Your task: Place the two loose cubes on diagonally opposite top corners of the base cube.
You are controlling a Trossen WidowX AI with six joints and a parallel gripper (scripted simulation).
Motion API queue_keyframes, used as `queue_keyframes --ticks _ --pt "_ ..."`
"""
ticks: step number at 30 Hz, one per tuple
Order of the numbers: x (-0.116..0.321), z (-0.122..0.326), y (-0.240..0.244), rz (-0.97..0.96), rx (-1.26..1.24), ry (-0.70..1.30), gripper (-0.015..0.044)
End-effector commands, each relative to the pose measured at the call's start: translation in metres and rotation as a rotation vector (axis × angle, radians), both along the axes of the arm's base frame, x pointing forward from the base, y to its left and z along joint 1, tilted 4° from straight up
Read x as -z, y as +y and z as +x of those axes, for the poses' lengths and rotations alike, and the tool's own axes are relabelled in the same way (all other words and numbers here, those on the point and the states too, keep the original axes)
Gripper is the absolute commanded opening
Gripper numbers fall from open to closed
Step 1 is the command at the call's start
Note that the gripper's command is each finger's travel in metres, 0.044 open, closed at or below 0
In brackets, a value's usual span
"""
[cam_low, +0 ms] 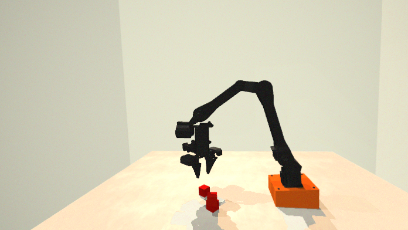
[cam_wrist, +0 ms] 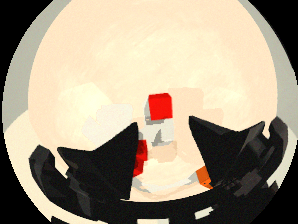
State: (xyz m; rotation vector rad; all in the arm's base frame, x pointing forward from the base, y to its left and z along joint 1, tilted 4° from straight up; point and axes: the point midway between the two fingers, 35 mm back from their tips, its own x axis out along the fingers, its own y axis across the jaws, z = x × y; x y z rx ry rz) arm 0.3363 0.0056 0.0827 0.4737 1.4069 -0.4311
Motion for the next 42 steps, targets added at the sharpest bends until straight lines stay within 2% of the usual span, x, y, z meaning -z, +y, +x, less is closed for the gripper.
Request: queue_keyframes --ticks 1,34,40,42 --pt "0.016 -0.002 0.000 0.004 -0.005 0.016 0.0265" --pt "0.064 0.003 0.000 0.004 -0.005 0.016 0.0265" --pt "0.064 0.003 0.000 0.004 -0.005 0.016 0.0107" --pt "0.064 0.003 0.000 0.004 -0.005 0.016 0.0105"
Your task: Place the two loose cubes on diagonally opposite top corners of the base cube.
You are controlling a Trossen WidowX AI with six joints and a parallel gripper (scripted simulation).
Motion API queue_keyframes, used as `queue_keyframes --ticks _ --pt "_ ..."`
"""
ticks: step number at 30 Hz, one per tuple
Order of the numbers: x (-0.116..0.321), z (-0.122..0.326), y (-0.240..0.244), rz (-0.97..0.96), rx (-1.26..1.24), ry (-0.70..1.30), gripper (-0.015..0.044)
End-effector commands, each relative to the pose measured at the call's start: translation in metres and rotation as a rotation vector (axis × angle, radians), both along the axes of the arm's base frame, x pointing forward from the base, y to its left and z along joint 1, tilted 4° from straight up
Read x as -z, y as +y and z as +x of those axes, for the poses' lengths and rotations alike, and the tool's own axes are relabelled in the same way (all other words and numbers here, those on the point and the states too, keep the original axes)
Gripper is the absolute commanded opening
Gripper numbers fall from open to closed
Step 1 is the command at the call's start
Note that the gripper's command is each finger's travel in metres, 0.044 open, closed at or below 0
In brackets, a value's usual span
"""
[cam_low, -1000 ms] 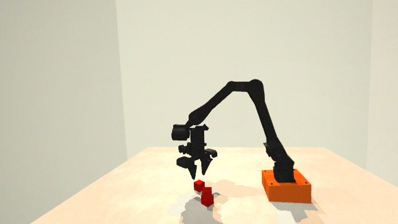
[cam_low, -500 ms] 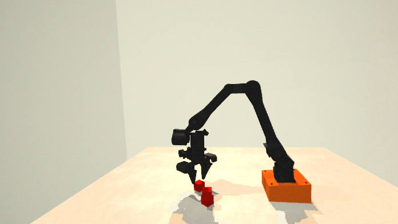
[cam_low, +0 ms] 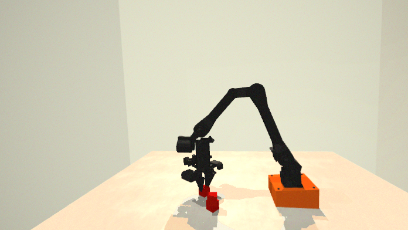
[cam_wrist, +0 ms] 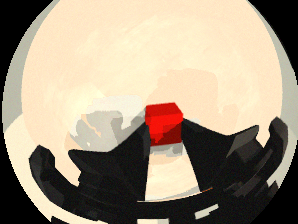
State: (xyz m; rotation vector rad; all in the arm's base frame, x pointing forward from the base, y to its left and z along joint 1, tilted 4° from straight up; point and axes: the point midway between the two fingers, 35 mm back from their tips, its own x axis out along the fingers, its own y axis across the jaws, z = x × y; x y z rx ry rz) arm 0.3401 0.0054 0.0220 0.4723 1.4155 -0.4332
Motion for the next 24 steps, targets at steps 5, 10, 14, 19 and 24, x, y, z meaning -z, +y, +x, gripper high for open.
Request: queue_keyframes --ticks 5,10,14,19,24 --pt "-0.005 0.000 0.001 0.003 -0.005 0.007 0.0105" --pt "-0.020 0.001 0.001 0.003 -0.005 0.007 0.0105" --pt "-0.032 0.001 0.001 0.003 -0.005 0.006 0.0105" --pt "-0.048 0.000 0.001 0.003 -0.005 0.006 0.0105" --pt "-0.064 -0.002 0.001 0.003 -0.005 0.006 0.0105"
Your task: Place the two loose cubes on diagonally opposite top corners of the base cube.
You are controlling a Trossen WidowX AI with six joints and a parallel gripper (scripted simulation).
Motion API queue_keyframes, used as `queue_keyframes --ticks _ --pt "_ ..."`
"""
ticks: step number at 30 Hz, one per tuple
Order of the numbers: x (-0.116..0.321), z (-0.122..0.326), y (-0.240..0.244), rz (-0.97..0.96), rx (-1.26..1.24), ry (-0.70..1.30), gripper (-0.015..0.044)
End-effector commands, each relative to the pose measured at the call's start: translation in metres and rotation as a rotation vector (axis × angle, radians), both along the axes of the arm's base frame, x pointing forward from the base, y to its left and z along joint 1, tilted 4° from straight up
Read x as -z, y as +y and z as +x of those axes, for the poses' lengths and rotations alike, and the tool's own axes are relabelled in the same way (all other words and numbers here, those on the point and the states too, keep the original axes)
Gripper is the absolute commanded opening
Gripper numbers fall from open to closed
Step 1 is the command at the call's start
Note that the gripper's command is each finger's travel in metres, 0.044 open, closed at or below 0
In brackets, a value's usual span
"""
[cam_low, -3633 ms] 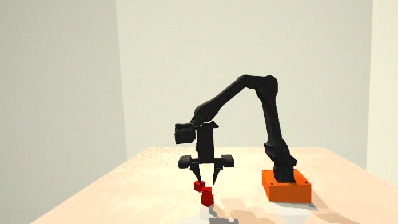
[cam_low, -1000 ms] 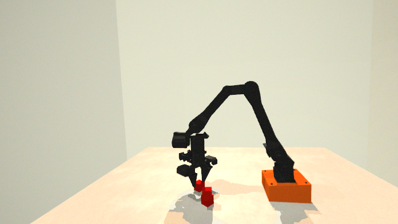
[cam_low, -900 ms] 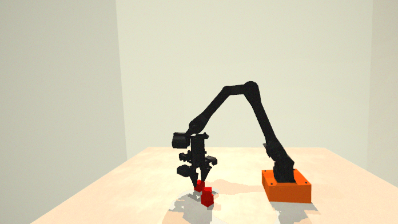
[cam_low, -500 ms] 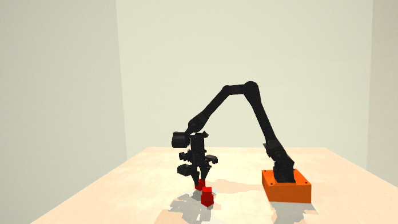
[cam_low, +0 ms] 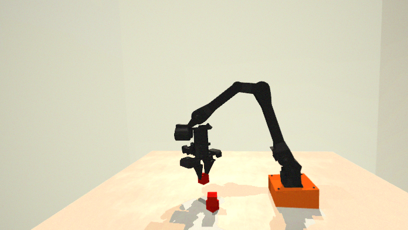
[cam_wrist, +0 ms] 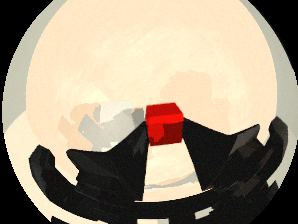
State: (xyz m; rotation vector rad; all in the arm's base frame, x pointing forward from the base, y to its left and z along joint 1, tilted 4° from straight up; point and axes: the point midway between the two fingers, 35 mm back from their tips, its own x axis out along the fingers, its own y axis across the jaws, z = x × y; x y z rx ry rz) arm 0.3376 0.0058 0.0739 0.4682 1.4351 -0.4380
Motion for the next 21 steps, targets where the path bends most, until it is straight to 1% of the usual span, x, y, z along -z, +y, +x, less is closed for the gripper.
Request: queue_keyframes --ticks 1,13,17,21 --pt "-0.015 0.000 0.001 0.003 -0.004 -0.014 0.0105" --pt "-0.053 -0.008 0.001 0.003 -0.004 -0.014 0.0105" --pt "-0.055 -0.009 0.001 0.004 0.001 -0.013 0.0105" --pt "-0.053 -0.013 0.010 0.013 0.086 -0.013 0.0105"
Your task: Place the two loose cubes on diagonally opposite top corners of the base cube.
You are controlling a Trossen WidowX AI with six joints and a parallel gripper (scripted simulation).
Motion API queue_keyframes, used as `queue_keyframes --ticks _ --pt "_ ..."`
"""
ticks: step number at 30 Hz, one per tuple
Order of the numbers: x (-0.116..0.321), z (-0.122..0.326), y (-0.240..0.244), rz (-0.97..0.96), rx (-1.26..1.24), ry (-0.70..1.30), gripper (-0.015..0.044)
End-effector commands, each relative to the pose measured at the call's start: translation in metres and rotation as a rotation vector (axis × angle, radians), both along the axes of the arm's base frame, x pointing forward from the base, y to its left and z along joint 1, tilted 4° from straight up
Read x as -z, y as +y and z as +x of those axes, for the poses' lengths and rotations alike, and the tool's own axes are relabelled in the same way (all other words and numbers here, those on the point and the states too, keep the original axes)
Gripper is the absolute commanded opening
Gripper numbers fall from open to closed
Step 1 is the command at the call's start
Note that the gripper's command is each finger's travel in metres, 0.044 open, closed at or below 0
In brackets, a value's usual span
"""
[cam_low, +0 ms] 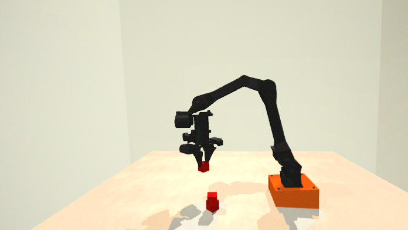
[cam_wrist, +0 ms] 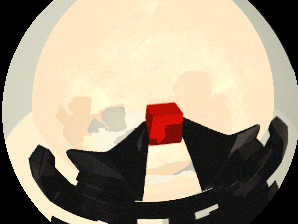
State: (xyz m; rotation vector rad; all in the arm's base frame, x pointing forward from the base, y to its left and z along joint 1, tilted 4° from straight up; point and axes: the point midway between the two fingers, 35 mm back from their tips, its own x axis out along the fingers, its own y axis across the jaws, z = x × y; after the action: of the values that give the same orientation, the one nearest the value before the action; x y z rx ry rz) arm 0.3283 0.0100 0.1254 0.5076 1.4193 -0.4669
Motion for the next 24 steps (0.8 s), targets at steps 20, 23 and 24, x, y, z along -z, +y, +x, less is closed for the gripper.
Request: queue_keyframes --ticks 20,23,24 --pt "0.009 -0.032 0.056 0.061 0.558 -0.002 0.0105" --pt "0.011 -0.036 0.063 0.069 0.635 -0.001 0.0105" --pt "0.011 -0.038 0.065 0.072 0.661 -0.001 0.0105"
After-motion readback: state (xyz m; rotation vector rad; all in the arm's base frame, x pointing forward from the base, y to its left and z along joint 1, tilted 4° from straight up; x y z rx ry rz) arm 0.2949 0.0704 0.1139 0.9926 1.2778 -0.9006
